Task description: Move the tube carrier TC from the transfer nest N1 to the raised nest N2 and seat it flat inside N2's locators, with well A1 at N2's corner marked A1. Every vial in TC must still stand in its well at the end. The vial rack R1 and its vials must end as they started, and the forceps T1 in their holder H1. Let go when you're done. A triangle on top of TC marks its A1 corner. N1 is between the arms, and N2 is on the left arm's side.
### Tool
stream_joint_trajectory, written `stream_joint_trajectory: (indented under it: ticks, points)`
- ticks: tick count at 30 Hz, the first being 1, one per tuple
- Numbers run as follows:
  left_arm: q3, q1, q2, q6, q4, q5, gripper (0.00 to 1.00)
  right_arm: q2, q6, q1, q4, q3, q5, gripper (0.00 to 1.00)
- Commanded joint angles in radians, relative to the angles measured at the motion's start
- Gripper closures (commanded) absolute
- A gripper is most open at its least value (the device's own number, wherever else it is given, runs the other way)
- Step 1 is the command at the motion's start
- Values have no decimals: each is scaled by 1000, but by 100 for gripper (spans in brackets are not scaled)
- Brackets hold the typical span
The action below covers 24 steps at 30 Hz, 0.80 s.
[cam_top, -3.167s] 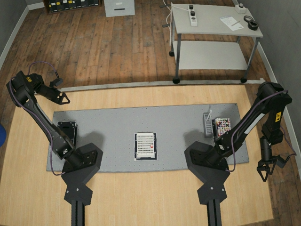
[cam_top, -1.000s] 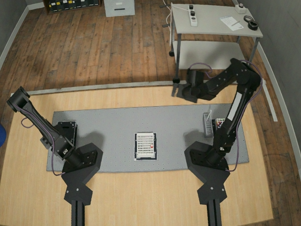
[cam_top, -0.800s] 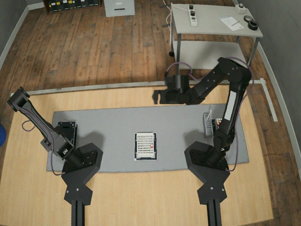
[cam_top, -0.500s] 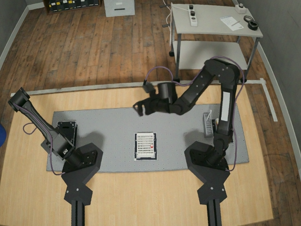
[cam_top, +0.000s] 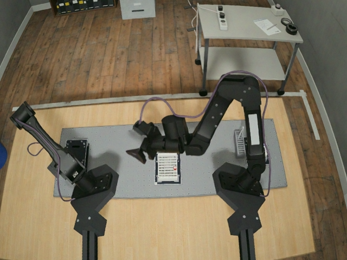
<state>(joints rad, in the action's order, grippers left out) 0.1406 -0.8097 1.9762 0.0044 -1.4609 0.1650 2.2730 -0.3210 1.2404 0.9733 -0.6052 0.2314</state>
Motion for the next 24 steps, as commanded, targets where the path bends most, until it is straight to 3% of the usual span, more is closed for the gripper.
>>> stream_joint_trajectory:
  ticks: [1,8,18,24]
  points:
    - [-22,-7,16,-8,-26,5,0,14,-61,85,81,16,-44,0]
    - [-23,-7,16,-8,-26,5,0,34,-84,175,102,13,-52,0]
    - [-22,-7,15,-15,-35,3,0,33,-73,177,87,12,-42,0]
    - [22,94,45,91,43,-43,0,33,-73,177,87,12,-42,0]
